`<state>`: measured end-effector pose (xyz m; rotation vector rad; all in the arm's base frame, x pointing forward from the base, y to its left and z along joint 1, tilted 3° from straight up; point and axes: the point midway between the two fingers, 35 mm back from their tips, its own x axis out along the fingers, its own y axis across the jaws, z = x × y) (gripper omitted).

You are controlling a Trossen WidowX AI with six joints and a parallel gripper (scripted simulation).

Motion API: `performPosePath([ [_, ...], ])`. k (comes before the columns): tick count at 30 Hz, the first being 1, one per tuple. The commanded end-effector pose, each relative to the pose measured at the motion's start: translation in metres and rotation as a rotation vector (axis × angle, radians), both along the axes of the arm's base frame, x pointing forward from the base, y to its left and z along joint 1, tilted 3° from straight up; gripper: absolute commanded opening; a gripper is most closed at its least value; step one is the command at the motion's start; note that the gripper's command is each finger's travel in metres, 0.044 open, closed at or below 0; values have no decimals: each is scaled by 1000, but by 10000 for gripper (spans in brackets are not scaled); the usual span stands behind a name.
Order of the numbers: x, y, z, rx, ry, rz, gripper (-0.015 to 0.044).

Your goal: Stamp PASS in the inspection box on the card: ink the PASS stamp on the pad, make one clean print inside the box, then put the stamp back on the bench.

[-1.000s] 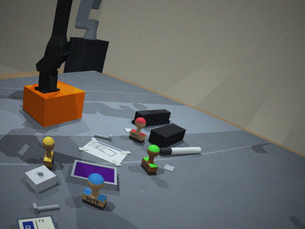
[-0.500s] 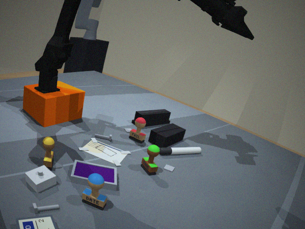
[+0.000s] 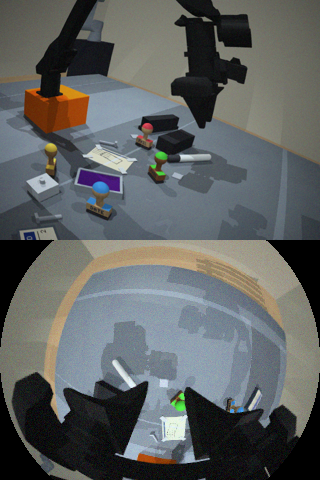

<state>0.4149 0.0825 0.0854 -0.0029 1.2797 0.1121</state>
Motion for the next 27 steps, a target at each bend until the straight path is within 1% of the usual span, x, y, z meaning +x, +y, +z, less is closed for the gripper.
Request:
performPosePath([
  [1, -30, -31, -31, -56, 210, -73, 212],
  [4, -44, -40, -41, -75, 296, -100, 212],
  [12, -44, -40, -44, -75, 296, -100, 212],
  [27, -42, -42, -68, -76, 296, -100, 212],
])
